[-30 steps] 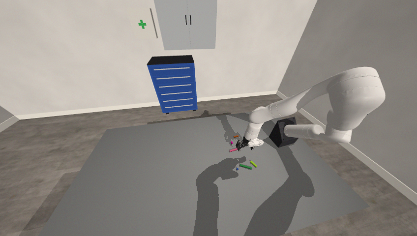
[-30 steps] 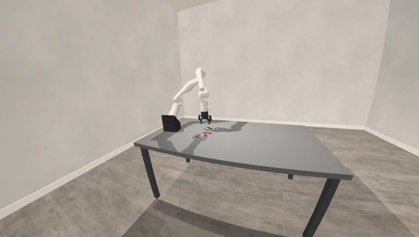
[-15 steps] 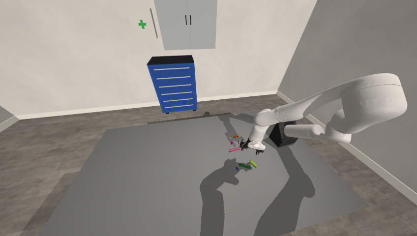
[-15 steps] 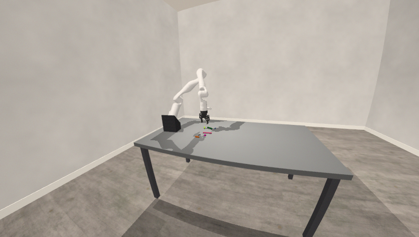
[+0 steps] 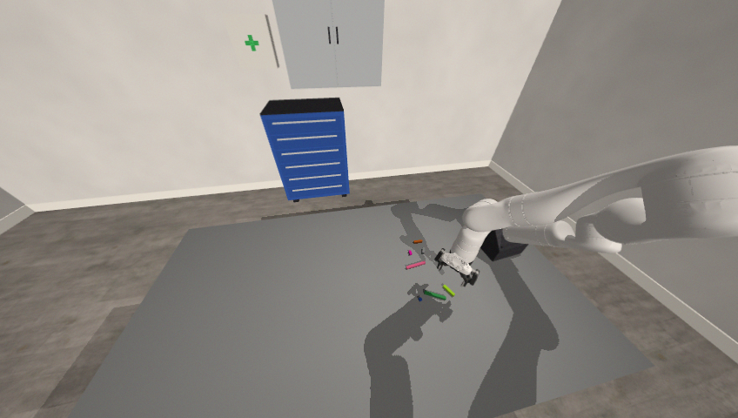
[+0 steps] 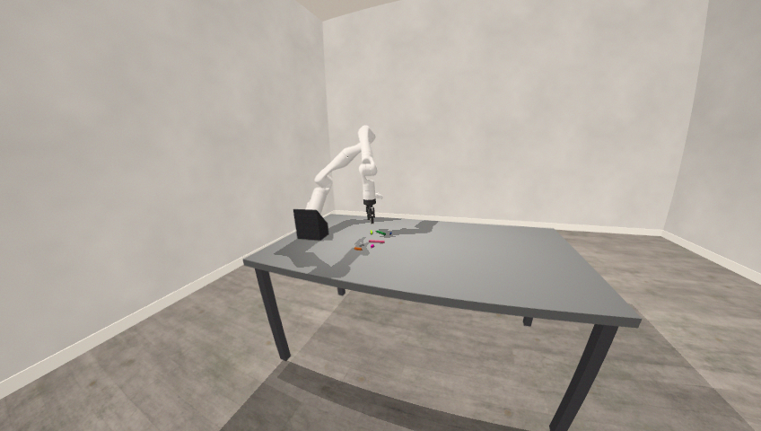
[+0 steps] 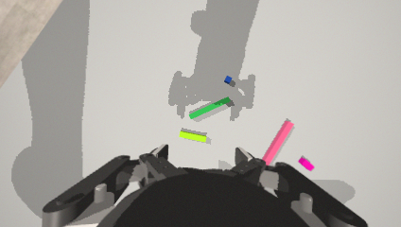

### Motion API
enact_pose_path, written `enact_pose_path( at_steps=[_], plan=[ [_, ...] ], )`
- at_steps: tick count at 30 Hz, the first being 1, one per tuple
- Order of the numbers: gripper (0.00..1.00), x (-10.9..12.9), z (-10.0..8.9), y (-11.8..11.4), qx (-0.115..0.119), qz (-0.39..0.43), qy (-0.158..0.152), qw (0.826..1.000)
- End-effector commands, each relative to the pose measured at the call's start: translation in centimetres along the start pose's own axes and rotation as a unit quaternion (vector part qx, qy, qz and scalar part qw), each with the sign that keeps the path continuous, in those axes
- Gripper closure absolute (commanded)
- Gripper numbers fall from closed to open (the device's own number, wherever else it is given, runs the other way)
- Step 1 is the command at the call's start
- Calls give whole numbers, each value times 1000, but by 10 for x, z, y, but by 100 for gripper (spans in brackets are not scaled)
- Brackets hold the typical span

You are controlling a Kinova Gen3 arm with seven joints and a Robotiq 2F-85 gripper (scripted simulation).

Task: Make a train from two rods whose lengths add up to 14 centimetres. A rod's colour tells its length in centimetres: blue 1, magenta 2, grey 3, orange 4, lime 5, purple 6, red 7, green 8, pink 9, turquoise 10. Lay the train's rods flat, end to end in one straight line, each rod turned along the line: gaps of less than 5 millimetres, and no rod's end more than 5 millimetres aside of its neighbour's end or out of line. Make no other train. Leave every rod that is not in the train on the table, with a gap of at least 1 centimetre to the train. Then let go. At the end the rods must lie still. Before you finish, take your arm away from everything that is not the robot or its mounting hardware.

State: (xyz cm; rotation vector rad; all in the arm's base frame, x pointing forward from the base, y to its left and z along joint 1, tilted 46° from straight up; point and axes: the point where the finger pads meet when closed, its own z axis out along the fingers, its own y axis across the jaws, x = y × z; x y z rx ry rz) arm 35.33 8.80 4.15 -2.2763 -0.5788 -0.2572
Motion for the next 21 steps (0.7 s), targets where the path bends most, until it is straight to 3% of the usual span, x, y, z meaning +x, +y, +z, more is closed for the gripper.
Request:
enact_pose_path(
  at_steps=[1, 15, 16, 21],
  plan=[
    [0, 3, -2, -11, -1, 37, 1, 999],
    [0, 4, -3, -19, -1, 79, 4, 997],
    [30, 4, -3, -19, -1, 79, 4, 997],
    [30, 4, -3, -19, -1, 79, 4, 997]
  ],
)
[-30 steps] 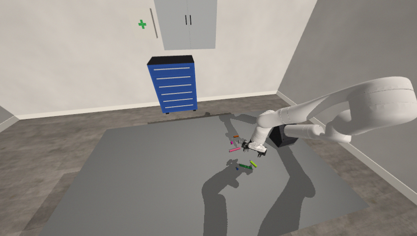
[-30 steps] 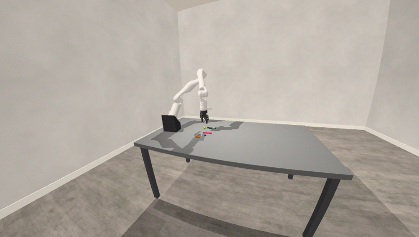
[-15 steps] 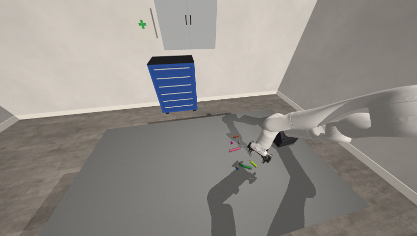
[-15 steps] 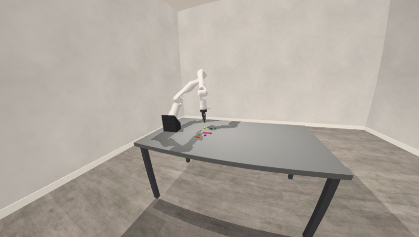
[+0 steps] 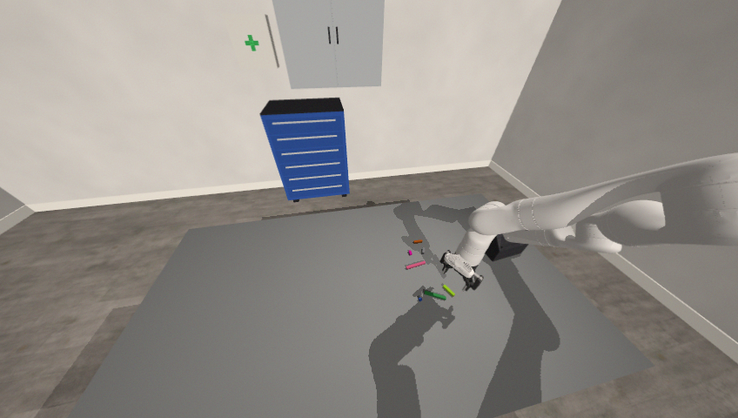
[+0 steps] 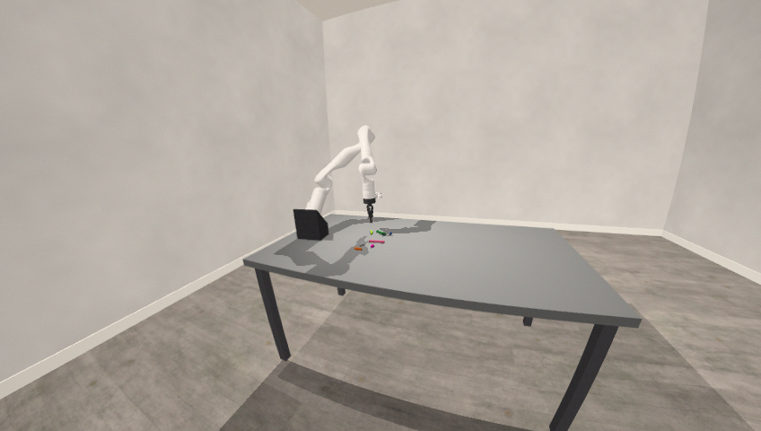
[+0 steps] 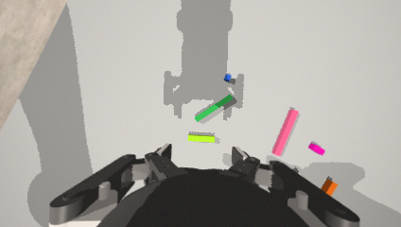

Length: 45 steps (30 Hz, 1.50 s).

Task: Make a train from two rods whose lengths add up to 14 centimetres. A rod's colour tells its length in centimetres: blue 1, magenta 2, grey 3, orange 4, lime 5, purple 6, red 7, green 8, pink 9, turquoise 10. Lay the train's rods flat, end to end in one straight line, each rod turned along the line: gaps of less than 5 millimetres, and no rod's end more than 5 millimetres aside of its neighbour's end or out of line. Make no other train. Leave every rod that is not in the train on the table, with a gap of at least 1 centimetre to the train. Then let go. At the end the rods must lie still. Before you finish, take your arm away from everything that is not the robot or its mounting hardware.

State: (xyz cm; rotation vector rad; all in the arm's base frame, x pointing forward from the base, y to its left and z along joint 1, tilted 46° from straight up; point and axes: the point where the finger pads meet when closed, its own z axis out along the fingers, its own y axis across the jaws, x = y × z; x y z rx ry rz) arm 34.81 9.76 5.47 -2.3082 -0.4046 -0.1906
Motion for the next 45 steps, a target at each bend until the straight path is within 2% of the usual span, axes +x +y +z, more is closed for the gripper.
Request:
enact_pose_path(
  at_steps=[1, 34, 45],
  plan=[
    [30, 0, 0, -2, 1, 5, 1, 1000],
    [30, 0, 0, -2, 1, 5, 1, 1000],
    [30, -1, 7, -2, 2, 7, -1, 1000]
  ],
)
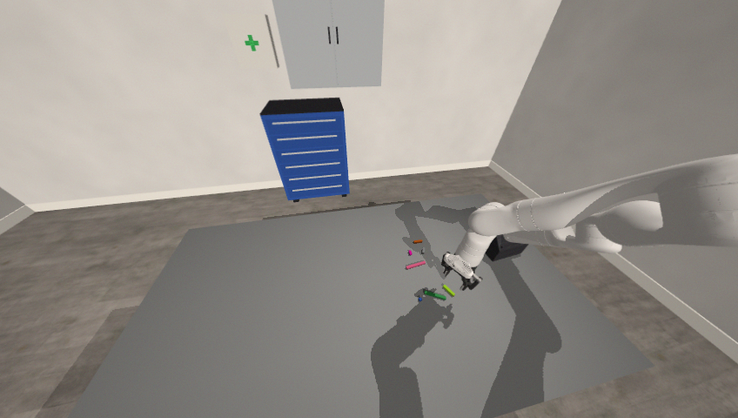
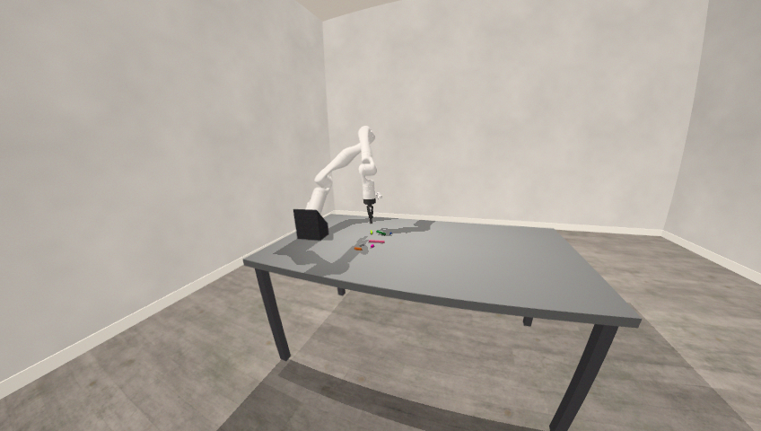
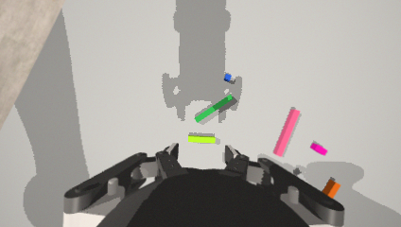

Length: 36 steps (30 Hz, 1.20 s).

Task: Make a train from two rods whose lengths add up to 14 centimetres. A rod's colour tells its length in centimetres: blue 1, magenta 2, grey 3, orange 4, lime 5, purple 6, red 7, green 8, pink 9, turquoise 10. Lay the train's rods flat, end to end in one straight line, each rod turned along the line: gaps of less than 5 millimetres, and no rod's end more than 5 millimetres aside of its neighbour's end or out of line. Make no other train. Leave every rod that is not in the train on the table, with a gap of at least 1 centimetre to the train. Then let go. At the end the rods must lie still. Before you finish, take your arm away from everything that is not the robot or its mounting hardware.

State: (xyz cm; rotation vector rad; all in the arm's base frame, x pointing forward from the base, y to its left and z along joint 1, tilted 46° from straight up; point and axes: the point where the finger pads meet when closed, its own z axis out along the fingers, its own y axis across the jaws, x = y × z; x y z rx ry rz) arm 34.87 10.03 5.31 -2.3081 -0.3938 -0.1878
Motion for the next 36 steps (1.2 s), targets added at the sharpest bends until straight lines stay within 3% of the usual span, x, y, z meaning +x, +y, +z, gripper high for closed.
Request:
enact_pose_path(
  at_steps=[1, 36],
  plan=[
    [30, -2, 5, -1, 1, 3, -2, 1000],
    [30, -1, 45, -1, 1, 3, -2, 1000]
  ],
)
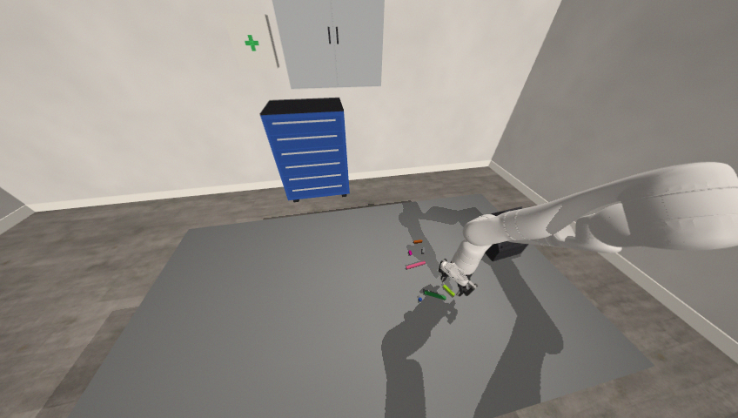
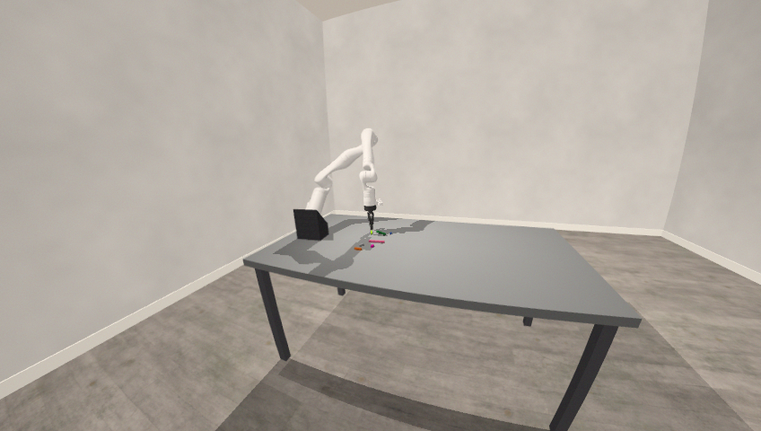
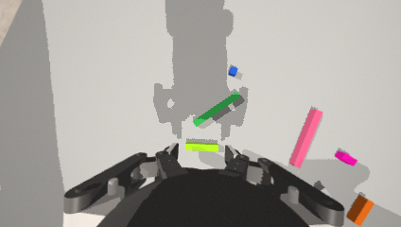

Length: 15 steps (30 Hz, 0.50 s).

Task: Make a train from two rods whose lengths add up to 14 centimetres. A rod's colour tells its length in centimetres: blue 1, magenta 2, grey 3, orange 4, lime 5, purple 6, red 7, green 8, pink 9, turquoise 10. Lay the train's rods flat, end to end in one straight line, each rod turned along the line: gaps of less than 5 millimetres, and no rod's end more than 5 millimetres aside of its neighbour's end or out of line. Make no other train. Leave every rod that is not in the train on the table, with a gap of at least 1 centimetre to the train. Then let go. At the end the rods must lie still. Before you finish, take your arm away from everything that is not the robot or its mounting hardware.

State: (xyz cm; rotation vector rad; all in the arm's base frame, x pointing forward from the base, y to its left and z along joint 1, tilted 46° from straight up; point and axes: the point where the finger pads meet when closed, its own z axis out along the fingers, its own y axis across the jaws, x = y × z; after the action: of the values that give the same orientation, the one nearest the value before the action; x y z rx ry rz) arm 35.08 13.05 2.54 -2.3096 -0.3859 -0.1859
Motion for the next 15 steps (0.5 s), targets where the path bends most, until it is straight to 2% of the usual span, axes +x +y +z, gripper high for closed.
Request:
enact_pose_path(
  at_steps=[1, 15],
  plan=[
    [30, -3, 5, -1, 1, -1, -3, 1000],
    [30, -2, 7, -1, 0, -2, -2, 1000]
  ],
)
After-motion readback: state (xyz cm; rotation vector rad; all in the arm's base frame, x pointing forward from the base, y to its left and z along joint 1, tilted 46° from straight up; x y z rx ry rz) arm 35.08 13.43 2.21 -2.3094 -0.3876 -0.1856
